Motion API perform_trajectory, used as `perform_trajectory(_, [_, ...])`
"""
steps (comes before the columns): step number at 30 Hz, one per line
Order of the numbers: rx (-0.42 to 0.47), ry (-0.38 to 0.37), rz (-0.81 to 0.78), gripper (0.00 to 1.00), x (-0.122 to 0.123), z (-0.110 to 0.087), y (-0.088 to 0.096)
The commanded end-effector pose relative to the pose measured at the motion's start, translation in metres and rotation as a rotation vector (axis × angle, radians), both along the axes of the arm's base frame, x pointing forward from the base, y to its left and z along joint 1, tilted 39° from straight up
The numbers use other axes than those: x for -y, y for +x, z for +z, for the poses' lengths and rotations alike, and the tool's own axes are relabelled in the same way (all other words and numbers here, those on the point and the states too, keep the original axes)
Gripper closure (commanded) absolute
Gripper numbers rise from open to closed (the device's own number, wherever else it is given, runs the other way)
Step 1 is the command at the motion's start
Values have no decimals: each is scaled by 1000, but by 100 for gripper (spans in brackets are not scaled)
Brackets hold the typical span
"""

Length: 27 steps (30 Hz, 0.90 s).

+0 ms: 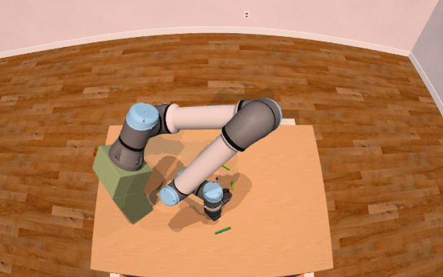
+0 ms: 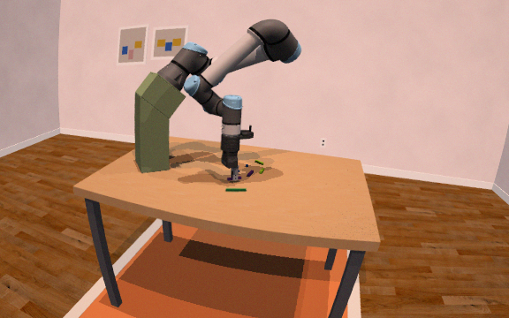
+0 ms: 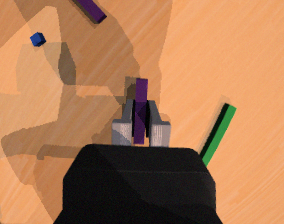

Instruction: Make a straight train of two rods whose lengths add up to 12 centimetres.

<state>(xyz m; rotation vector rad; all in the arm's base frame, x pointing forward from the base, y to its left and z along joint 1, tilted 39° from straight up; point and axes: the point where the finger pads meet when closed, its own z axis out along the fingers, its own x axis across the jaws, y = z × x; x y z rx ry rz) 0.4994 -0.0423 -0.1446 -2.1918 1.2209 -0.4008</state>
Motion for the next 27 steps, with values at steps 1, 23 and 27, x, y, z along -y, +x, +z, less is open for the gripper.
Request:
perform_trajectory(1, [0, -2, 1, 76, 0, 0, 0])
perform_trajectory(23, [1, -2, 1, 76, 0, 0, 1])
perform_trajectory(27, [1, -2, 1, 76, -1, -2, 3])
